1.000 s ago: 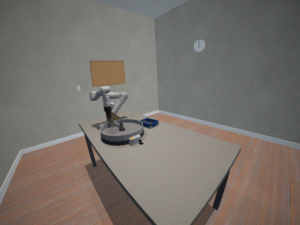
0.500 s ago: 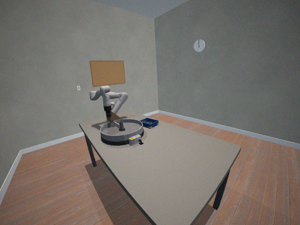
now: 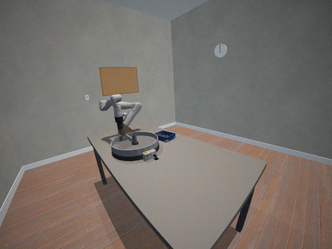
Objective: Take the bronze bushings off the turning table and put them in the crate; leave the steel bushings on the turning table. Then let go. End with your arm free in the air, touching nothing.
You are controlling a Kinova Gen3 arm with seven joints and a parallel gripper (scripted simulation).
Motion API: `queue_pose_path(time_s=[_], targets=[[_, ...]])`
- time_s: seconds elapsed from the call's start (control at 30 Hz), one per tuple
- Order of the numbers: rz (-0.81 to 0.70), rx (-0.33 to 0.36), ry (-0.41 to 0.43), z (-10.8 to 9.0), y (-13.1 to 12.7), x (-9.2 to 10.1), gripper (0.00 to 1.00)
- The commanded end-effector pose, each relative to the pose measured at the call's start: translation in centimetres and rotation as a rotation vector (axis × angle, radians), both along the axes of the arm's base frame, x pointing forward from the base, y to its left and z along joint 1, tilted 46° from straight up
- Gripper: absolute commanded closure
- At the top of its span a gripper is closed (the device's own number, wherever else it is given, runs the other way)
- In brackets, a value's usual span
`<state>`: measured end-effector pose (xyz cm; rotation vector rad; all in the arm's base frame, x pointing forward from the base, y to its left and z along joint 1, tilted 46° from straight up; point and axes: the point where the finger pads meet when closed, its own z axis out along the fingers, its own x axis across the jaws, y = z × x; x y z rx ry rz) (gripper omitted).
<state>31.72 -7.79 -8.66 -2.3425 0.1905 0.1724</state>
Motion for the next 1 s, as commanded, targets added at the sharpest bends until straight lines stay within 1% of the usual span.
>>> queue_pose_path(time_s=[0.0,0.4,0.57,0.97], targets=[[-0.002,-0.003,-0.002,0.4,-0.4,0.1,1.0],[-0.002,-0.003,-0.002,0.4,-0.4,0.1,1.0],[-0.002,-0.003,-0.002,2.0,-2.1,0.3,1.0],[-0.002,-0.003,-0.002,2.0,-2.1,0.3,1.0]])
